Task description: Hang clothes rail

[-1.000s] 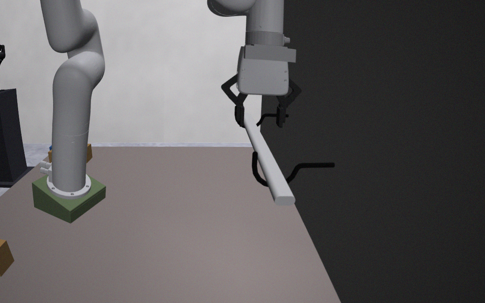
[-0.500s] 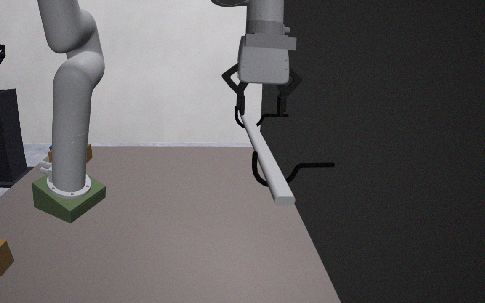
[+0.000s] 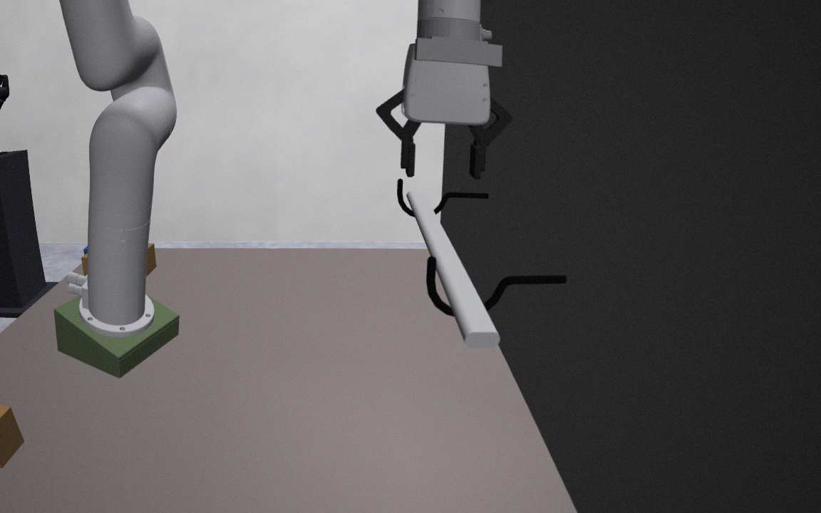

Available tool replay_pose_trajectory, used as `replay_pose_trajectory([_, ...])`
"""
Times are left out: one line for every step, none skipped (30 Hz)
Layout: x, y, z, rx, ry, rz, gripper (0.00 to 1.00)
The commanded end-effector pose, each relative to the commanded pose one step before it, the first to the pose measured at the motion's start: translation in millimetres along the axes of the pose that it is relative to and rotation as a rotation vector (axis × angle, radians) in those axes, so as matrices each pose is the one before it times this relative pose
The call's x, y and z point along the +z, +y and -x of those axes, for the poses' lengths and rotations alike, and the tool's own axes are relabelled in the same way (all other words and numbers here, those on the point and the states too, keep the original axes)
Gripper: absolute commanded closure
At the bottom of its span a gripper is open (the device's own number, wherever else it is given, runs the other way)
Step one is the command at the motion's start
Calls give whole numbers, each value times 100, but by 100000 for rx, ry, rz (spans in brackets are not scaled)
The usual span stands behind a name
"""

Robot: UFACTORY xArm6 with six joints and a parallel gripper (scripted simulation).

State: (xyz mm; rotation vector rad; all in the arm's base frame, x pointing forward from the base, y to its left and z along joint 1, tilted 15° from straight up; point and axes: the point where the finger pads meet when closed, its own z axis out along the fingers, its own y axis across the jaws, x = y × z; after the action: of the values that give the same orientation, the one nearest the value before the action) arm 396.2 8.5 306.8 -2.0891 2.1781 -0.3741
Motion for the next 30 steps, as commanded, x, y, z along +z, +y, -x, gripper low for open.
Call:
replay_pose_trajectory([-722,-107,-1,33,-45,-402,18])
replay_pose_trajectory([0,0,0,0,0,0,18])
replay_pose_trajectory([-167,-1,0,0,0,0,18])
replay_pose_trajectory([-167,0,0,0,0,0,18])
replay_pose_trajectory([-167,0,0,0,0,0,18])
replay_pose_trajectory([-167,0,0,0,0,0,18])
replay_pose_trajectory([-167,0,0,0,0,0,18])
replay_pose_trajectory([-167,0,0,0,0,0,18])
replay_pose_trajectory([-167,0,0,0,0,0,18])
replay_pose_trajectory([-167,0,0,0,0,0,18])
replay_pose_trajectory([-167,0,0,0,0,0,18])
replay_pose_trajectory([-167,0,0,0,0,0,18])
replay_pose_trajectory([-167,0,0,0,0,0,18])
replay_pose_trajectory([0,0,0,0,0,0,18])
replay_pose_trajectory([0,0,0,0,0,0,18])
replay_pose_trajectory([9,3,-1,0,-1,-3,18])
replay_pose_trajectory([-3,-1,0,0,0,1,18])
replay_pose_trajectory([0,0,0,0,0,0,18])
replay_pose_trajectory([0,0,0,0,0,0,18])
replay_pose_trajectory([-4,-1,1,0,0,1,18])
replay_pose_trajectory([0,0,0,0,0,0,18])
replay_pose_trajectory([0,0,0,0,0,0,18])
replay_pose_trajectory([0,0,0,0,0,0,18])
replay_pose_trajectory([0,0,0,0,0,0,18])
replay_pose_trajectory([0,0,0,0,0,0,18])
replay_pose_trajectory([0,0,0,0,0,0,18])
replay_pose_trajectory([0,0,0,0,0,0,18])
replay_pose_trajectory([8,3,0,0,2,15,18])
replay_pose_trajectory([-2,-1,0,0,0,-2,18])
replay_pose_trajectory([0,0,0,0,0,-1,18])
